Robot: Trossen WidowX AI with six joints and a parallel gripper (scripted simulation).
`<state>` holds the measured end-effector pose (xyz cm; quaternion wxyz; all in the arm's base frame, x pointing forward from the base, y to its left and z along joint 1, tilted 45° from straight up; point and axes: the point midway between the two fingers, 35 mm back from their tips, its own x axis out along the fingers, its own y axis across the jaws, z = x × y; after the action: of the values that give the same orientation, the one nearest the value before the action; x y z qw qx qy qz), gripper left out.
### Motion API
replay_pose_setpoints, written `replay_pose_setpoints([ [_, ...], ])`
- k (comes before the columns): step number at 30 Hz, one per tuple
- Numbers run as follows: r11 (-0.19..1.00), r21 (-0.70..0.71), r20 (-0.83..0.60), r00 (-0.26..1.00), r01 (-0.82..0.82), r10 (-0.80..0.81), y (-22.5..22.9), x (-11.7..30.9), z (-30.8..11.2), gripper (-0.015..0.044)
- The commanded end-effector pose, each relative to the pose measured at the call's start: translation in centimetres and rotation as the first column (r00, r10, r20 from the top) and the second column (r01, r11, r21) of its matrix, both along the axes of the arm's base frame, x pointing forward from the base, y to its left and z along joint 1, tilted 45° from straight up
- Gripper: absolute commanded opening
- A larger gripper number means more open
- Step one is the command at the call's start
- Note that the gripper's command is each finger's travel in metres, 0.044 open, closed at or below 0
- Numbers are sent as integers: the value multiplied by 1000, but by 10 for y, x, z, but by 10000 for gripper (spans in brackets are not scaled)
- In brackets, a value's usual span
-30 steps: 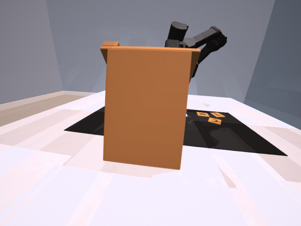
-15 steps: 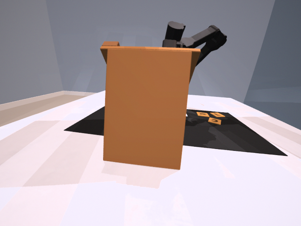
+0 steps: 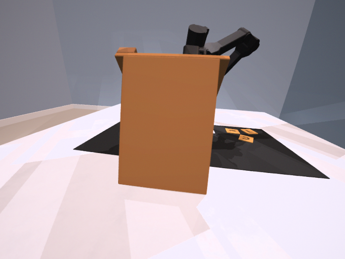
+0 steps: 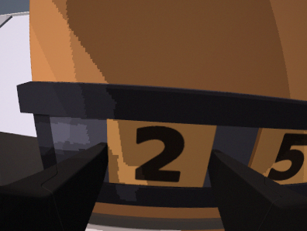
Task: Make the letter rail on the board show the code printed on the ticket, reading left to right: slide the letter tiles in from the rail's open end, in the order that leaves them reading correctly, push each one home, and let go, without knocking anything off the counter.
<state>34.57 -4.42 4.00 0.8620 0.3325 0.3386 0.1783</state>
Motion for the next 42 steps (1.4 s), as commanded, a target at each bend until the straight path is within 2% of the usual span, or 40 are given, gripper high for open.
replay_pose_setpoints([
  [1,1000,-2,5,1000,-4,4,-2,1,-1,0],
  [31,1000,-3,6,1000,-4,4,-14,2,-13,0],
  [42,1000,-3,5,1000,-4,4,-16,-1,-10,289],
])
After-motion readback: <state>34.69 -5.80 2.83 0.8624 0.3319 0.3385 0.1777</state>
